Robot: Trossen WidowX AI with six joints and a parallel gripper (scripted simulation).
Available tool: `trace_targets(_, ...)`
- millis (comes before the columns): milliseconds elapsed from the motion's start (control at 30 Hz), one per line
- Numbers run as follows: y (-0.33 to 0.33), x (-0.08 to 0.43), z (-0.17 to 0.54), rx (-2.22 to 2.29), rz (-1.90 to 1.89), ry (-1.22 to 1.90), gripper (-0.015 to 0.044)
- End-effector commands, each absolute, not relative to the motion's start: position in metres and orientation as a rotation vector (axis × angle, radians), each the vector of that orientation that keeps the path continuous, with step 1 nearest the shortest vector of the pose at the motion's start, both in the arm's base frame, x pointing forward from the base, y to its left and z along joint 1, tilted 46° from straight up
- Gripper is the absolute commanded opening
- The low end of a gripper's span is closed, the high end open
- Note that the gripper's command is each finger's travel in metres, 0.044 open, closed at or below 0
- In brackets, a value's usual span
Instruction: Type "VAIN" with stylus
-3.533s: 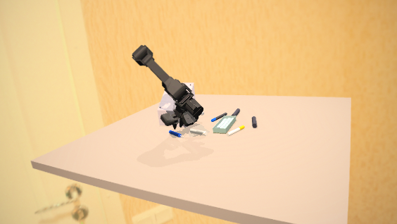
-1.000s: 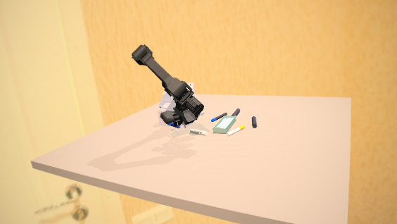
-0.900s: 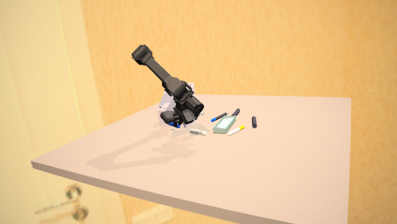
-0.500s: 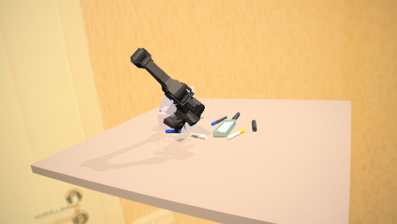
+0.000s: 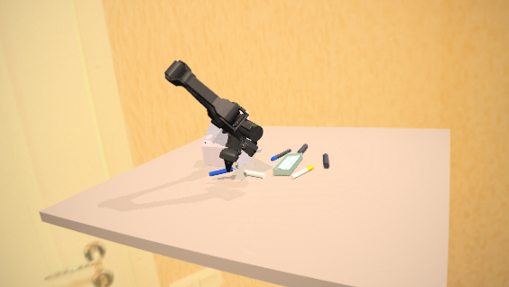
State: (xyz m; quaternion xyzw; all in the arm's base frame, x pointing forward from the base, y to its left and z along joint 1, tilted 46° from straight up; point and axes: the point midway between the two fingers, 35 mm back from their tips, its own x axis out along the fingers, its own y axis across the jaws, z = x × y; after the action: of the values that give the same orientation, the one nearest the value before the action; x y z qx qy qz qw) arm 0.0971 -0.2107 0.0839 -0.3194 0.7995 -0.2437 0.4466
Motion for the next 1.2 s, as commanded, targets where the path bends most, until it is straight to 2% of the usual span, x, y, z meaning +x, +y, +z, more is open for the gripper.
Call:
trace_targets(0,-0.210,0.097,0.084,-0.944,-0.514,2.019,0.0000)
trace_targets(767,-0.199,0.087,0.088,-1.570,-0.102,2.244,0.0000)
trace_targets(1167,-0.200,0.088,0.085,-1.581,-0.087,2.252,0.0000)
